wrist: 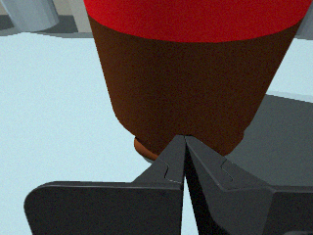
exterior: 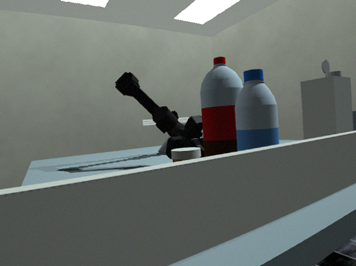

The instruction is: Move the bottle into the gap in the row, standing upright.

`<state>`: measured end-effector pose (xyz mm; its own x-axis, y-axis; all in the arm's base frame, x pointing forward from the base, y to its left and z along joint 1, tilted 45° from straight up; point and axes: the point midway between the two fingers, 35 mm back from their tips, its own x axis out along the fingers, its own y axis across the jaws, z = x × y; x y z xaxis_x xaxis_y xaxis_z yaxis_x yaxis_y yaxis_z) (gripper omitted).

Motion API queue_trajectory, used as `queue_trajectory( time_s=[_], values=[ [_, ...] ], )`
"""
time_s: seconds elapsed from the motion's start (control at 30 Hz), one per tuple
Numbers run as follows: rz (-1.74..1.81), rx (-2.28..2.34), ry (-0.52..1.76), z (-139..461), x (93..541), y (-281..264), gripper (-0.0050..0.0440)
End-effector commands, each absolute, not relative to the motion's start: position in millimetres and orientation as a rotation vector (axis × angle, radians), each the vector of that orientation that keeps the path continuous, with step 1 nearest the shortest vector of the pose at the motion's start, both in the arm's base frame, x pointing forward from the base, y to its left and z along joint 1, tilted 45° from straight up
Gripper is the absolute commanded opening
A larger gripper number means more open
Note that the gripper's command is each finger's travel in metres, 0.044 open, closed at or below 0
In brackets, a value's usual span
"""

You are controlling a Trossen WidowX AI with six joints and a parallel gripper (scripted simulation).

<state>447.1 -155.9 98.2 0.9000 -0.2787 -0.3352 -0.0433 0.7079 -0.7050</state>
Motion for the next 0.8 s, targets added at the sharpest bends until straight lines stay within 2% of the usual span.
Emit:
queue_trajectory(
  time_s=[0.0,0.77],
  values=[
    [-0.14,-0.78,0.424,105.5,452.9,-154.1,-0.005],
    [-0.14,-0.78,0.425,105.0,465.3,-154.0,-0.005]
  ],
)
